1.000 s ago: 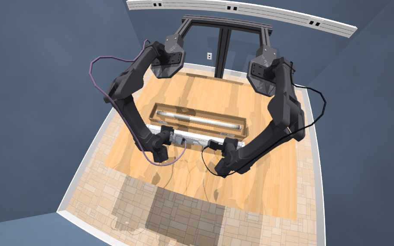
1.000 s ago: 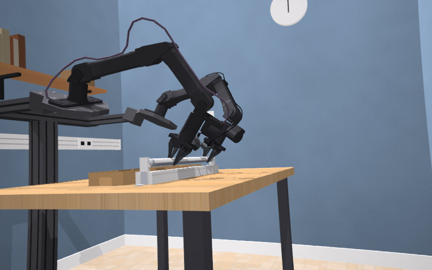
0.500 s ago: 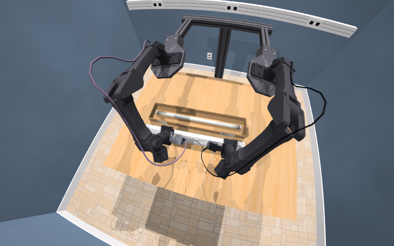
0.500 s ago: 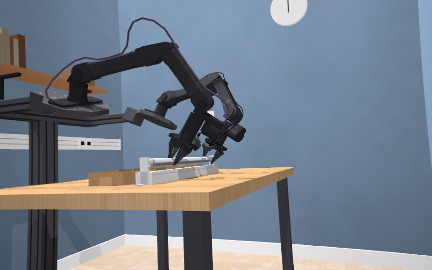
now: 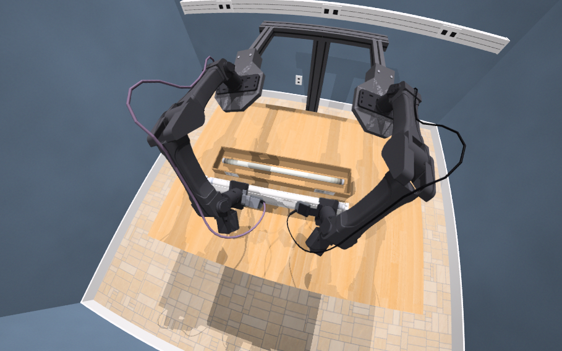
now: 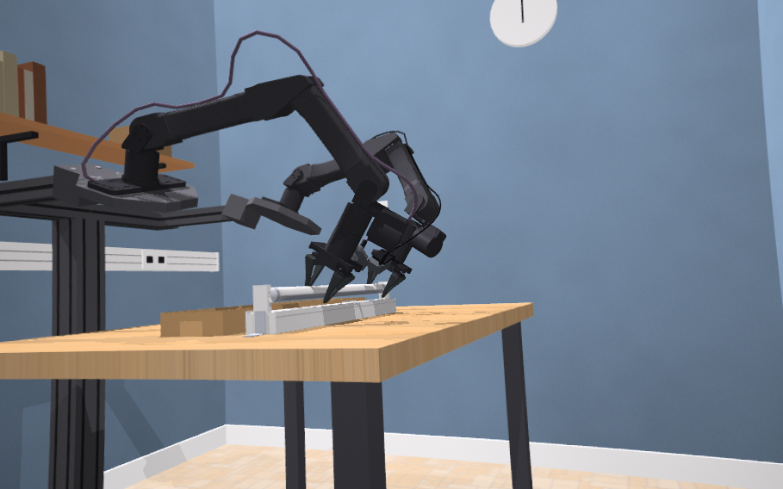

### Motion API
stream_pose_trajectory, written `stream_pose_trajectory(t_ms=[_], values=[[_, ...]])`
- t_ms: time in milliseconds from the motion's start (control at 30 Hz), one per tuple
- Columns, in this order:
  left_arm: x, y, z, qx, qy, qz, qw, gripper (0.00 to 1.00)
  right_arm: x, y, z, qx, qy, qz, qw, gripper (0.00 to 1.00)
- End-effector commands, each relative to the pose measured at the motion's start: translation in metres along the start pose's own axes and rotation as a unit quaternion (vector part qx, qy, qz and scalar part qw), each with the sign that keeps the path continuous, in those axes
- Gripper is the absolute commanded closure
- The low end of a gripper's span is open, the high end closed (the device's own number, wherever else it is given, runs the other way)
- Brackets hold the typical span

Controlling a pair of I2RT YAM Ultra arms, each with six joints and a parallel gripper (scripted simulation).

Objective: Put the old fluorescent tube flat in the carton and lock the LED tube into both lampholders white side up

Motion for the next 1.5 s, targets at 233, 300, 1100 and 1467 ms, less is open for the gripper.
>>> stream_pose_trajectory(t_ms=[233, 300, 1100, 1467], values=[[0.000, 0.026, 0.008, -0.011, -0.002, 0.017, 1.000, 0.51, -0.002, 0.031, 0.005, -0.010, 0.001, -0.023, 1.000, 0.51], [-0.003, 0.030, 0.005, -0.005, -0.001, 0.003, 1.000, 0.51, 0.001, 0.035, 0.003, -0.007, 0.001, -0.008, 1.000, 0.51], [-0.005, 0.053, 0.010, -0.007, -0.016, 0.009, 1.000, 0.51, 0.000, 0.072, 0.007, -0.011, 0.010, -0.025, 1.000, 0.51], [-0.001, 0.053, 0.007, -0.005, -0.012, -0.001, 1.000, 0.51, 0.000, 0.063, 0.008, -0.007, 0.012, -0.011, 1.000, 0.51]])
Point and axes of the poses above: on each arm, the point where the finger pads meet when closed, its own y axis back along the fingers, its own x axis across the jaws, z = x × y, the point moved 10 cm from there along y, back along the fingers, and after that the axes turned 3 degrees about y, right-handed, at the moved point
